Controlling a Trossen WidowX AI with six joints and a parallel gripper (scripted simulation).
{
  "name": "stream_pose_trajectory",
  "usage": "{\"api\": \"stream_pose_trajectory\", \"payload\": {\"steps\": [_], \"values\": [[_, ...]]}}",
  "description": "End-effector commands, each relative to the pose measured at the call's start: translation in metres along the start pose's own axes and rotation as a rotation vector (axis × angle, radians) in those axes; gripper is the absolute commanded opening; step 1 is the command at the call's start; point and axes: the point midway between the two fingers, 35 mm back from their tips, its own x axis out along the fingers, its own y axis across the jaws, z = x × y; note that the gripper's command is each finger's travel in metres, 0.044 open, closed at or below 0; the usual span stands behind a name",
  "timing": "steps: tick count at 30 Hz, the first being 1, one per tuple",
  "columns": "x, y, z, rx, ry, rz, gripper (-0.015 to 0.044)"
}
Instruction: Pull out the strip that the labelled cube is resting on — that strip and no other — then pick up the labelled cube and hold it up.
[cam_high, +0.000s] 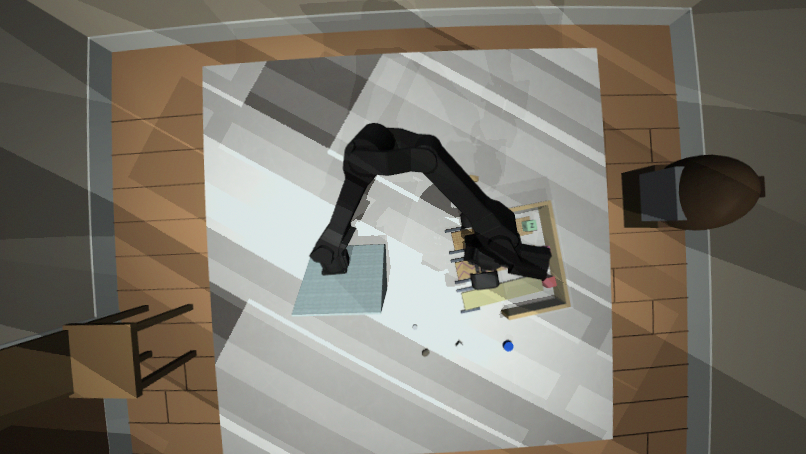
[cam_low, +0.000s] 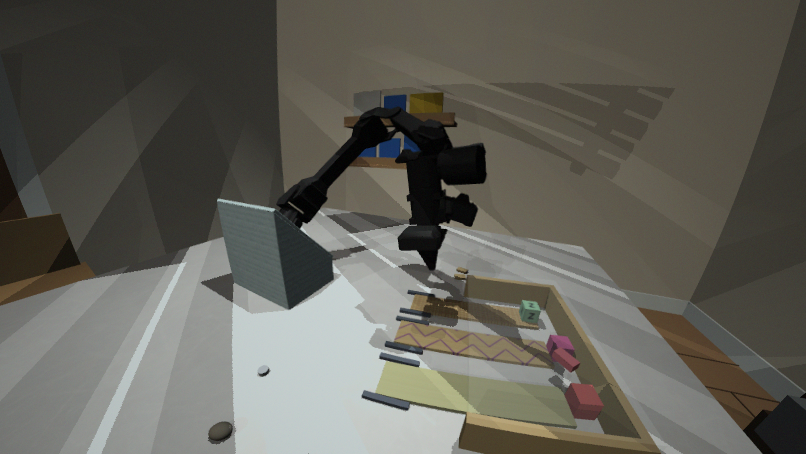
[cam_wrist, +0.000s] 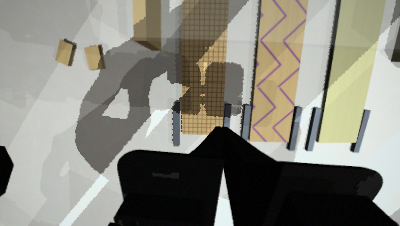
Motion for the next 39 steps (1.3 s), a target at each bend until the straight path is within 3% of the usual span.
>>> {"api": "stream_pose_trajectory", "payload": {"steps": [1,39], "values": [[0.019,0.014,-0.002,-0.048,0.162,0.027,0.0],[0.069,0.016,-0.014,-0.047,0.161,0.027,0.0]]}}
